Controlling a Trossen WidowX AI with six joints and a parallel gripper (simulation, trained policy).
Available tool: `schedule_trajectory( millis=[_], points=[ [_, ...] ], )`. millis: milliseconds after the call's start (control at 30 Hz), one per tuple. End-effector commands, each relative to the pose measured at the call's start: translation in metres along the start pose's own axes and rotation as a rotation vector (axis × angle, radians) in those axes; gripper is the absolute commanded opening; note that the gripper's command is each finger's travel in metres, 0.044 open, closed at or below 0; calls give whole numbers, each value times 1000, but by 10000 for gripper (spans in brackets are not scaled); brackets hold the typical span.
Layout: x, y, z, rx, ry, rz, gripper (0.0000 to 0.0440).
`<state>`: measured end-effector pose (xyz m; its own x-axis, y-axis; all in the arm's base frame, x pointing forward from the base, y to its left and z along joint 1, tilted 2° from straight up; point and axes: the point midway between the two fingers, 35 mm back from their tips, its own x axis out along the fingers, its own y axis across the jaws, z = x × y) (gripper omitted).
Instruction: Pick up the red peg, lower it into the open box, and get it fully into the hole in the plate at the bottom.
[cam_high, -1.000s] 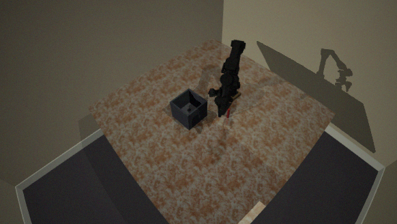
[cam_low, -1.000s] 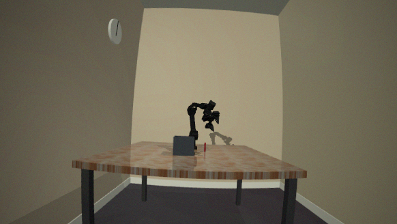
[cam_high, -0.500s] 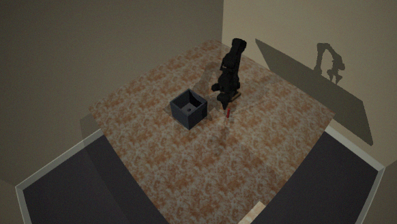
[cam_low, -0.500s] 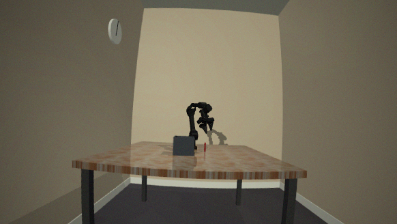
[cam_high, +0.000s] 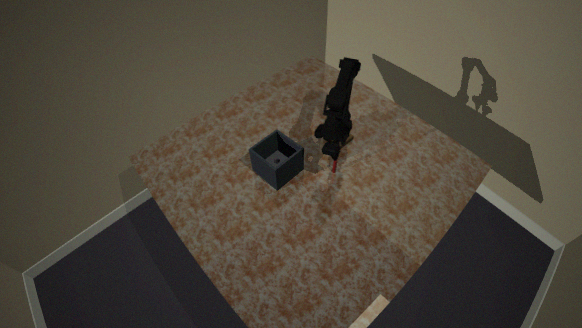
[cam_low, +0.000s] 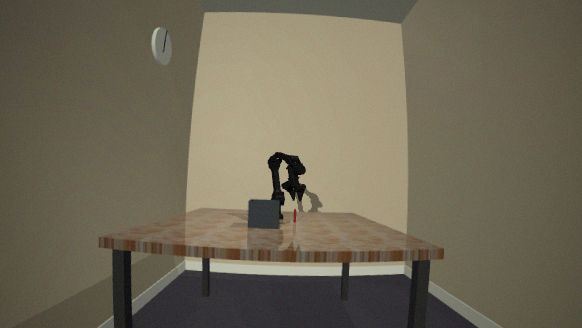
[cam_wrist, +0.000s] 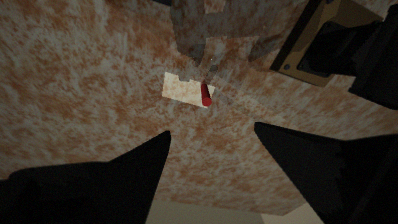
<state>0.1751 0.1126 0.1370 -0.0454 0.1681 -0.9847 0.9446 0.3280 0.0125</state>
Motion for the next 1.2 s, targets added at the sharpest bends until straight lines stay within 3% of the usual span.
schedule_trajectory(
  millis=[0,700,800,1167],
  points=[
    [14,-8,1,18,-1,-57,440],
    [83,-15,22,117,-49,-99,428],
    [90,-13,24,121,-52,-91,382],
    [104,-1,24,99,-47,-76,102]
  ],
)
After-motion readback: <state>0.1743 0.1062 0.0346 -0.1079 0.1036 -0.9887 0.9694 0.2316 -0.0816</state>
